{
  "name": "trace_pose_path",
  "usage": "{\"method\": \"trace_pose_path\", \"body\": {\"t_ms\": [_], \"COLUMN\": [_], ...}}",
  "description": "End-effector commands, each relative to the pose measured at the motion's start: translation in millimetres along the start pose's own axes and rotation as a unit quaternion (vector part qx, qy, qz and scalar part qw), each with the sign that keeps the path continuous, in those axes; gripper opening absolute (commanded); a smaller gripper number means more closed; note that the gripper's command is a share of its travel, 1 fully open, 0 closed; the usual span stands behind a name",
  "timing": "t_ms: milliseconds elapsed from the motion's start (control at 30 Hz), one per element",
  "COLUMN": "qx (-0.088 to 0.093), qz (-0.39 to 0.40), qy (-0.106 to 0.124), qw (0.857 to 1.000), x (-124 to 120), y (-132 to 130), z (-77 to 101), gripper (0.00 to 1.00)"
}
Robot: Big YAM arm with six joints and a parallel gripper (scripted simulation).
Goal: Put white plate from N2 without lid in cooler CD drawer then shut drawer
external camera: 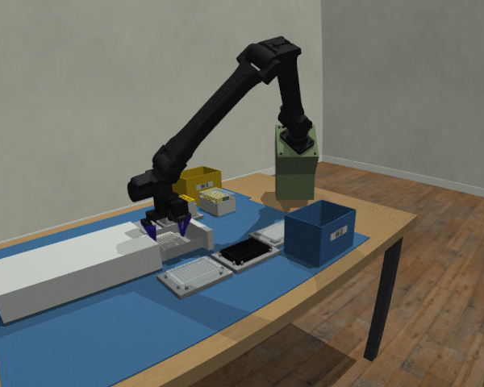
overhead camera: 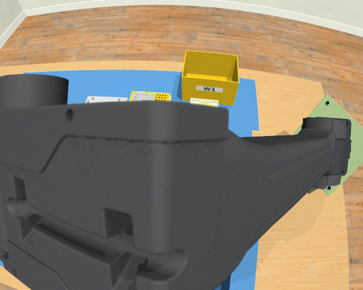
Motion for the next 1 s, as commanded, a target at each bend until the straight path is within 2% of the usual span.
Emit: {"method": "trace_pose_path", "body": {"t_ms": [0,300,367,400,467,867,967], "qx": [-0.033,-0.026,-0.026,-0.02,-0.025,-0.02,-0.017], "qz": [0.016,0.012,0.012,0.008,0.011,0.008,0.006], "qy": [0.005,0.005,0.005,0.005,0.005,0.005,0.005], "qw": [0.999,1.0,1.0,1.0,1.0,1.0,1.0], "x": [0.4,-1.2,-1.2,-4.8,-1.8,-2.7,-4.3], "y": [-27.6,-19.2,-19.2,-15.3,-16.9,-10.6,-9.2], "z": [34.7,43.4,43.4,38.7,46.4,59.9,58.7], "gripper": [1.0,1.0,1.0,1.0,1.0,1.0,1.0]}}
Point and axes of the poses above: the point where the finger pads meet when closed, its own z axis back along the fingers, its own y axis across the jaws, x = y × z, the point moved 4 cm from there along z, back along the fingers, and after that the axes turned 5 degrees about z, right-handed, at the moved point
